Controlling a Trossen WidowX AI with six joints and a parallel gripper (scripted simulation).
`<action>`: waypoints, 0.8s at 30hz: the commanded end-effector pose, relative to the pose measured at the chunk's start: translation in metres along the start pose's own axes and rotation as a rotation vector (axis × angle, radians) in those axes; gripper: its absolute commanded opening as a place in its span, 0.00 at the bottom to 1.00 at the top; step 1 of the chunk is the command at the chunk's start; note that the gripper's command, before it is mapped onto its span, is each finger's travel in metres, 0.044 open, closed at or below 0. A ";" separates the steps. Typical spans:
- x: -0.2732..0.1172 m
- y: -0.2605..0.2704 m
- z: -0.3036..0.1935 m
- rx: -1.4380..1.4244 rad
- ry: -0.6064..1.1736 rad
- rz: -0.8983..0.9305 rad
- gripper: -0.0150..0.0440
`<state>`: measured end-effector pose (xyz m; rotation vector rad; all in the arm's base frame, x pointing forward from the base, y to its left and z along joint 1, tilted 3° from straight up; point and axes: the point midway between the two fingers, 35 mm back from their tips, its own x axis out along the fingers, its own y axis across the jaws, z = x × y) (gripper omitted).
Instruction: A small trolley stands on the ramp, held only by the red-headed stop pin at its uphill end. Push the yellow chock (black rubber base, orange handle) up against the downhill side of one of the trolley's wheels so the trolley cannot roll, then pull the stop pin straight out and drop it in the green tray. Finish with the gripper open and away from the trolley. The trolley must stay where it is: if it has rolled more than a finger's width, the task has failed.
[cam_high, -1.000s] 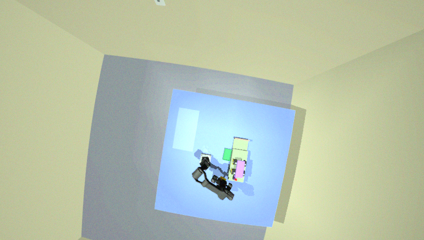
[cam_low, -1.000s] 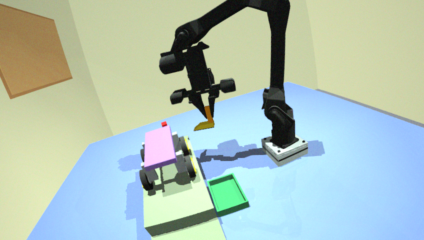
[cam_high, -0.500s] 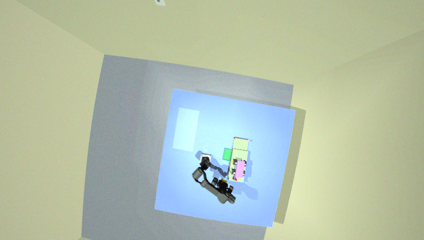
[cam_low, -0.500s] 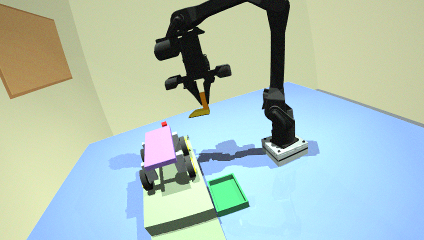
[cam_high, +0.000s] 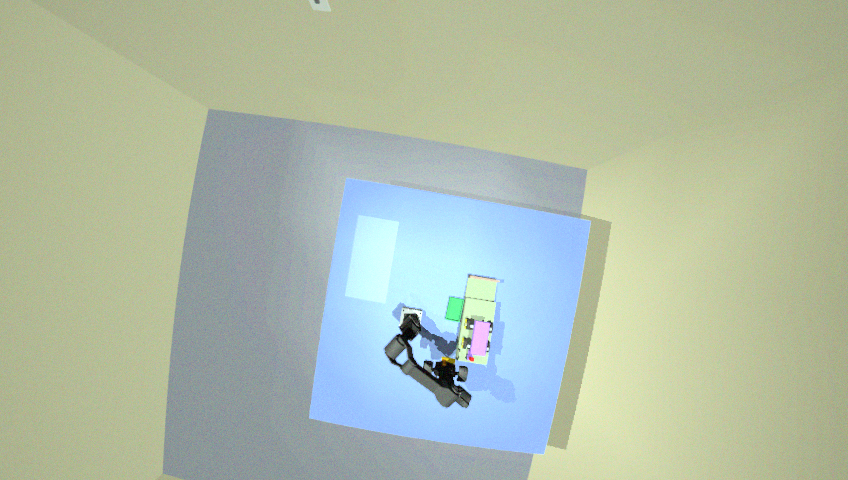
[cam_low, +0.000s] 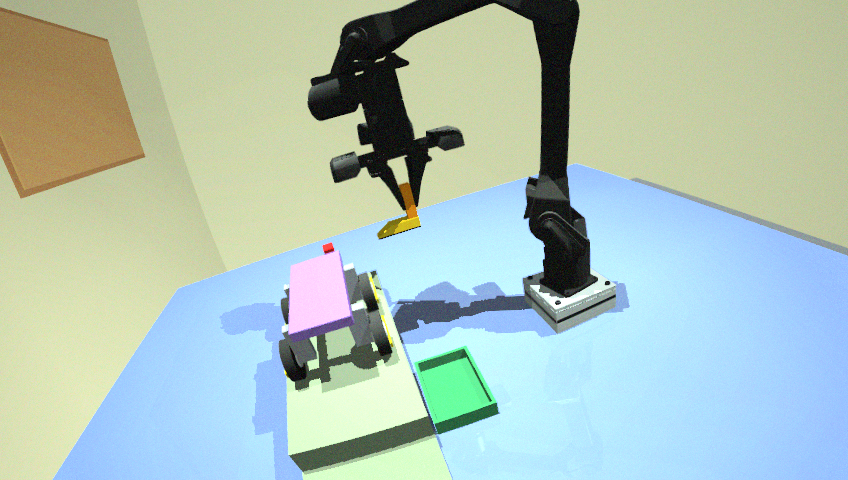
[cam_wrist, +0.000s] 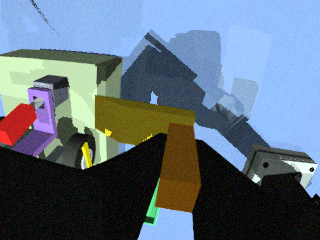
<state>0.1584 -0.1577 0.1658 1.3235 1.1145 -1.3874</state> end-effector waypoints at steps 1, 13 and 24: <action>0.000 0.000 -0.001 -0.128 0.004 0.002 0.25; 0.000 0.000 -0.001 -0.545 0.001 0.004 0.25; 0.000 0.000 -0.001 -0.912 0.000 0.005 0.25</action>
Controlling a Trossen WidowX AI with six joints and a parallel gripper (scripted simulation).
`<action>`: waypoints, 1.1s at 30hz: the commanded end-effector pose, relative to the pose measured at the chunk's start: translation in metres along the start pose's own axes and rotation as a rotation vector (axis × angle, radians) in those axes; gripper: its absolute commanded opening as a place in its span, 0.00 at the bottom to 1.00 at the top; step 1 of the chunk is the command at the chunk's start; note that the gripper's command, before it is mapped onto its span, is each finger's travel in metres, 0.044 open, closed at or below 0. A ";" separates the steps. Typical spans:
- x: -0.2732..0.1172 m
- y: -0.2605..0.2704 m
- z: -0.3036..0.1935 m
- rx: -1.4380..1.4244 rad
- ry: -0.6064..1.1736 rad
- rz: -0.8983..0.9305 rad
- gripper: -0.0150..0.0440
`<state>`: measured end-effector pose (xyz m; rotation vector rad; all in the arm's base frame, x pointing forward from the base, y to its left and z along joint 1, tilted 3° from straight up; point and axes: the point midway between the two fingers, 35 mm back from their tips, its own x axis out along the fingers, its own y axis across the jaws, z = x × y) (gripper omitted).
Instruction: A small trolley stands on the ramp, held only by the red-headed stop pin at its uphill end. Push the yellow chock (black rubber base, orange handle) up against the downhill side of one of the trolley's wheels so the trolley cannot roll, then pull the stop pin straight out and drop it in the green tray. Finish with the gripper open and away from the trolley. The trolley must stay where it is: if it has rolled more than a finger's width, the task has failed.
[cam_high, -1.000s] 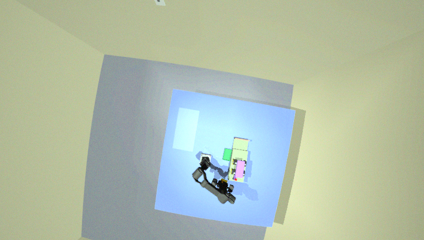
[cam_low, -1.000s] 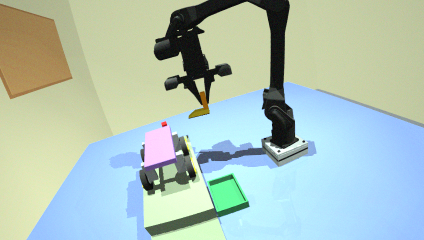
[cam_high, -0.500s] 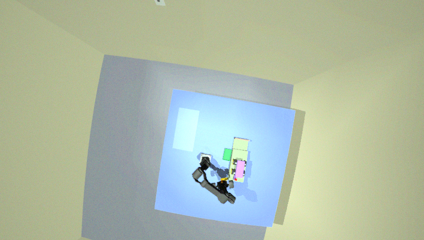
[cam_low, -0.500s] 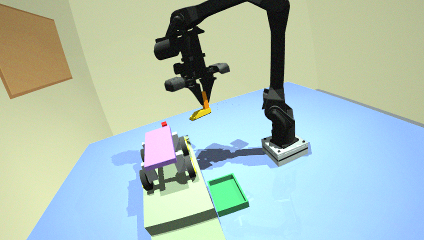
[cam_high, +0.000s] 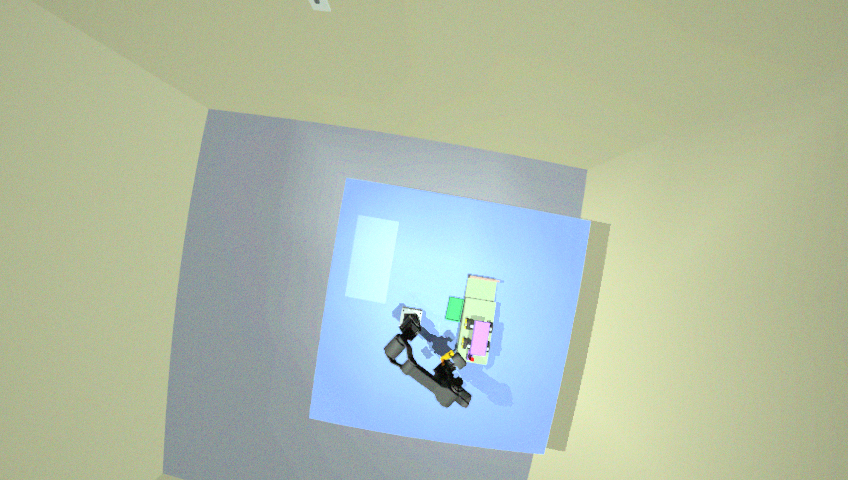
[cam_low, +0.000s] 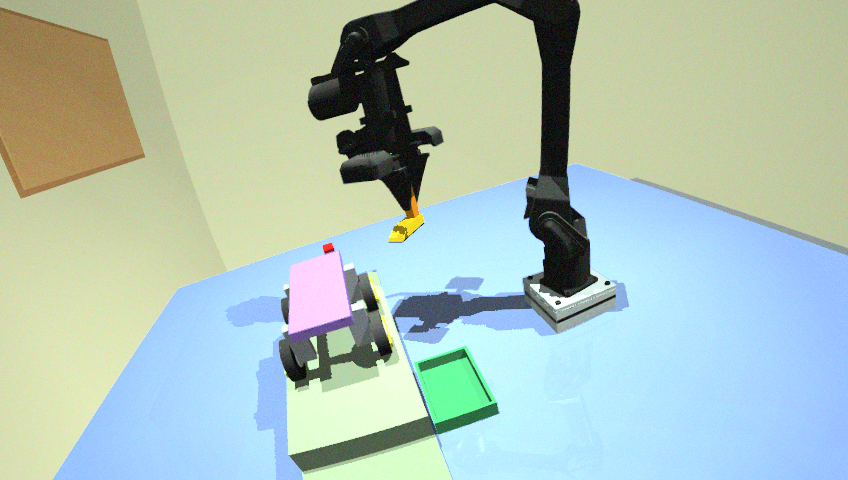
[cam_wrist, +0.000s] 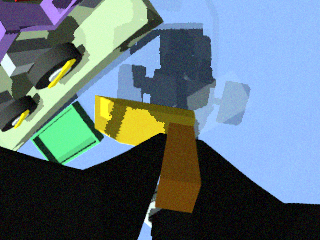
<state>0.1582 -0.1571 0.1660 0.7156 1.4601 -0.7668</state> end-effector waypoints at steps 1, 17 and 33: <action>0.000 0.001 0.000 -0.125 -0.001 0.004 0.25; 0.000 0.000 0.000 -0.679 -0.002 0.007 0.25; 0.000 0.000 0.000 -1.221 -0.005 0.009 0.25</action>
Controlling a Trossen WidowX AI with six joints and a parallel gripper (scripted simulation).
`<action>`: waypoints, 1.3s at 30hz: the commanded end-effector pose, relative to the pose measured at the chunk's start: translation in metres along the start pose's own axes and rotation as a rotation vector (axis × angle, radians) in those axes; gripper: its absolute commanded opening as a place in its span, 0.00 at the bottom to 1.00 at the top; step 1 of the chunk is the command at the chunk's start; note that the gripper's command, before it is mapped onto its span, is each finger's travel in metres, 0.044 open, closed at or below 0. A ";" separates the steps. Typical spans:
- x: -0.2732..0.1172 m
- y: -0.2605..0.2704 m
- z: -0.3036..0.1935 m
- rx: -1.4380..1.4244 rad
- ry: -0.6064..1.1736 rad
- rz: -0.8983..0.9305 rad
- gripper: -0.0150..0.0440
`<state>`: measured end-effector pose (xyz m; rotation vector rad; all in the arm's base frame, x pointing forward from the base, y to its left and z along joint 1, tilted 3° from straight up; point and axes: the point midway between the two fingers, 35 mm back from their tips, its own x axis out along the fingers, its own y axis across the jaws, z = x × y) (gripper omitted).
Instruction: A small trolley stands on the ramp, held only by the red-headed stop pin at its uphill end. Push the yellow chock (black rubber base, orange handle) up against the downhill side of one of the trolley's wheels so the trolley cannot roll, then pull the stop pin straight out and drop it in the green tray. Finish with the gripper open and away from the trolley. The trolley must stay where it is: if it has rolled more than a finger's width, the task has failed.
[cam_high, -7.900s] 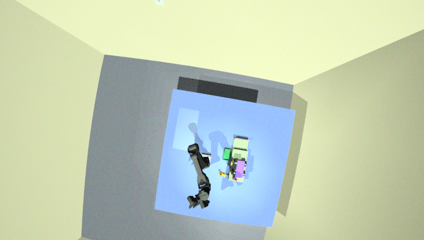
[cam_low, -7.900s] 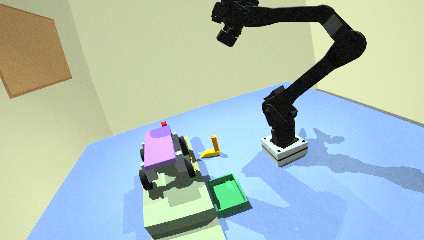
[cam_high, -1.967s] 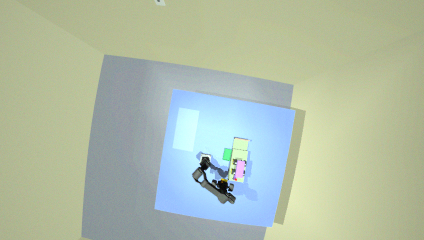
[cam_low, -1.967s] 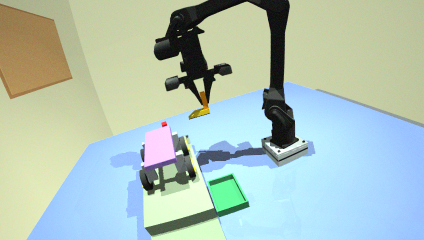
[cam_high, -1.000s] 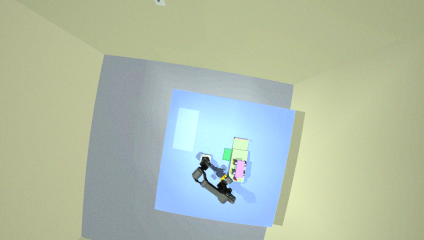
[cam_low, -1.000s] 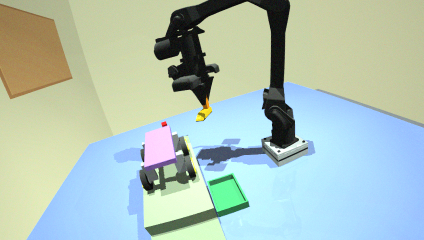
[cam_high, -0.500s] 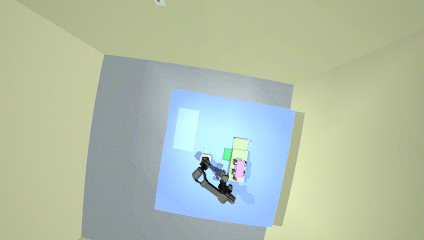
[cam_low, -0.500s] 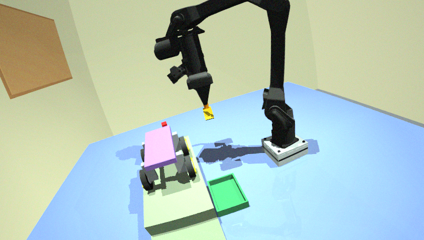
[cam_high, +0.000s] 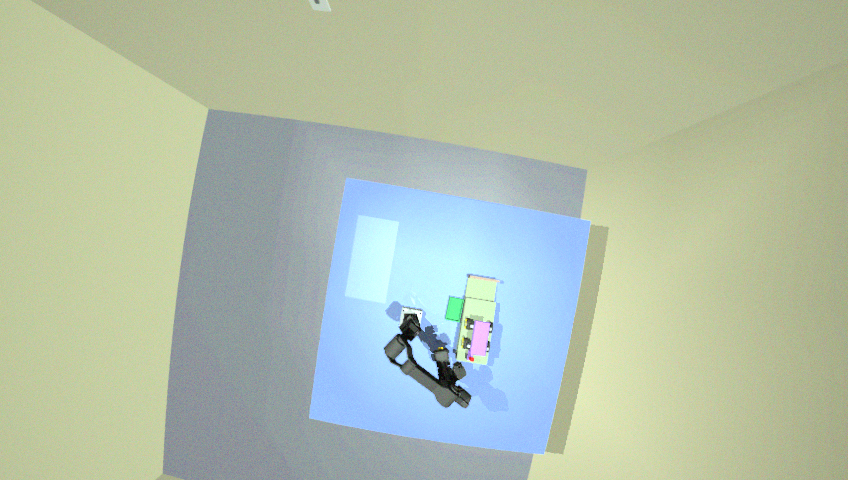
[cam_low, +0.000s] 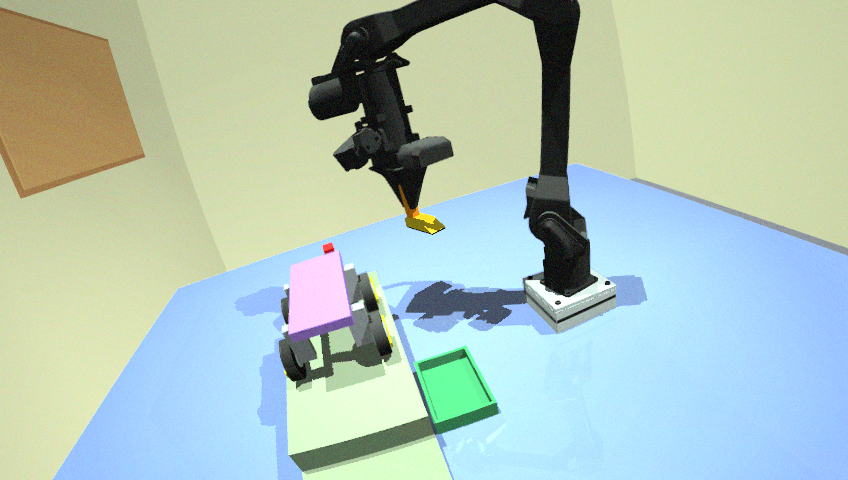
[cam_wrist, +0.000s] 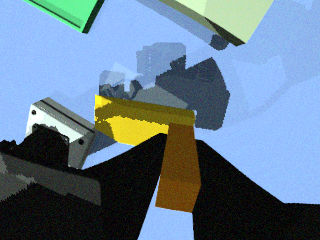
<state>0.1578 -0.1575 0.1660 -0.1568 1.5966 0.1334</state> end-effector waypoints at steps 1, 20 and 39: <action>0.000 0.000 0.001 -0.122 -0.006 0.003 0.25; 0.000 0.000 0.001 -0.781 -0.008 0.005 0.25; 0.000 0.002 0.003 -1.180 -0.010 0.006 0.25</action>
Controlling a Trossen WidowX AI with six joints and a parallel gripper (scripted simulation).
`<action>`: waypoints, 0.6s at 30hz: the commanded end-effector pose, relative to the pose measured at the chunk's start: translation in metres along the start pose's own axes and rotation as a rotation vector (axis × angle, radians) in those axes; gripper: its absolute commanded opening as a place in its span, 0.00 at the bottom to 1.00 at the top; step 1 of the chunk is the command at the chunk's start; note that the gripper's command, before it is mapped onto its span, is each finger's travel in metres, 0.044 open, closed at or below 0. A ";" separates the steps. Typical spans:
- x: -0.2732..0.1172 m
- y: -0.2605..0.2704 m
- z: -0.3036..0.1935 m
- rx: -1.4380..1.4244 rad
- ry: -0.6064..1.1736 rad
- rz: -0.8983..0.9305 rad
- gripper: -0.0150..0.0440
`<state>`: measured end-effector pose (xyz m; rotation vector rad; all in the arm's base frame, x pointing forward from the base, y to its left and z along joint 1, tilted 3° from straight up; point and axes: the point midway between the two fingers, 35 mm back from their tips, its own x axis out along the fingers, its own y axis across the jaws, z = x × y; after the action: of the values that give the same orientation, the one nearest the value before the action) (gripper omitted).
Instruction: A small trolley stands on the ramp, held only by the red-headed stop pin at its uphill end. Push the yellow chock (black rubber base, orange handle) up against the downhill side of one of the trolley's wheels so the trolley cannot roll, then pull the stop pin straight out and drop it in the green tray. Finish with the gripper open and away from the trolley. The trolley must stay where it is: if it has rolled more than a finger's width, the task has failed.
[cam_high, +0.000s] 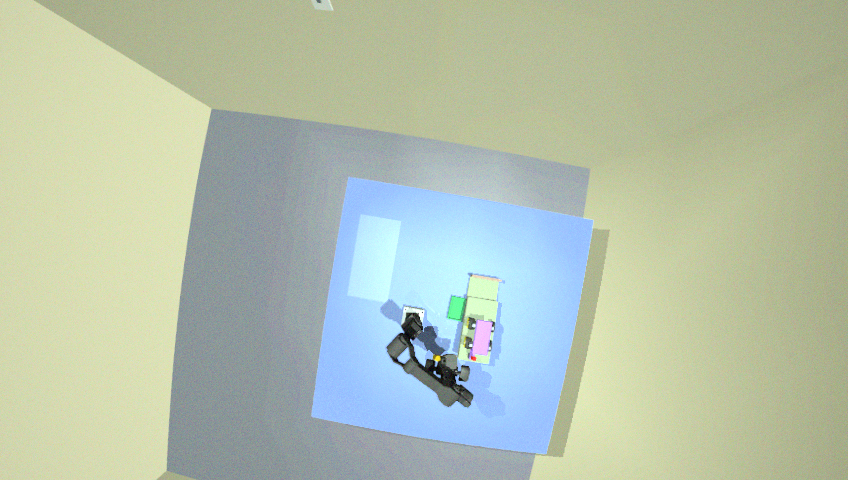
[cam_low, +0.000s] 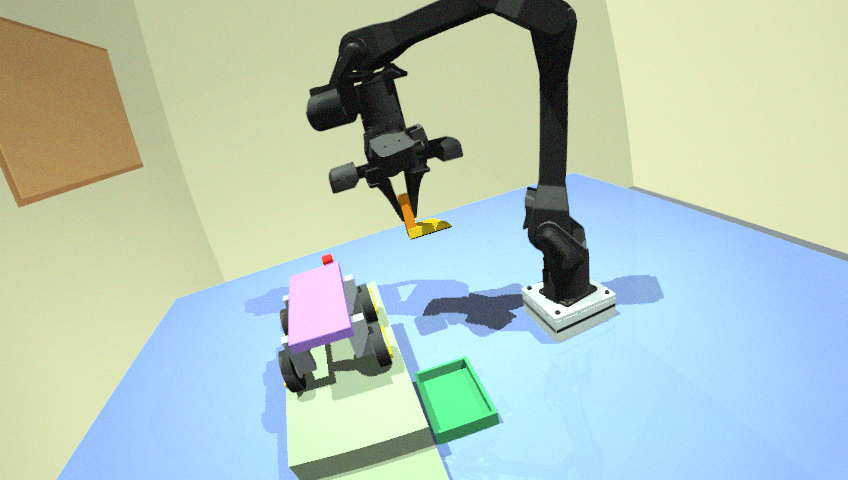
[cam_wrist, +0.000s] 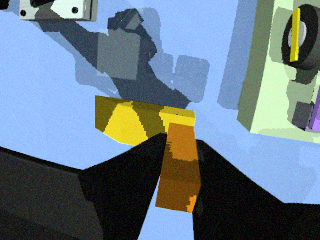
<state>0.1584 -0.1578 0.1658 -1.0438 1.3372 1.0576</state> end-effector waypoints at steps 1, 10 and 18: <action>0.000 -0.001 0.005 -0.014 -0.007 -0.002 0.25; 0.003 -0.009 0.037 -0.019 -0.010 -0.003 0.25; 0.005 -0.014 0.064 -0.020 -0.012 -0.003 0.25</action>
<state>0.1820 -0.1076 0.1604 -1.0567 1.3229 1.0801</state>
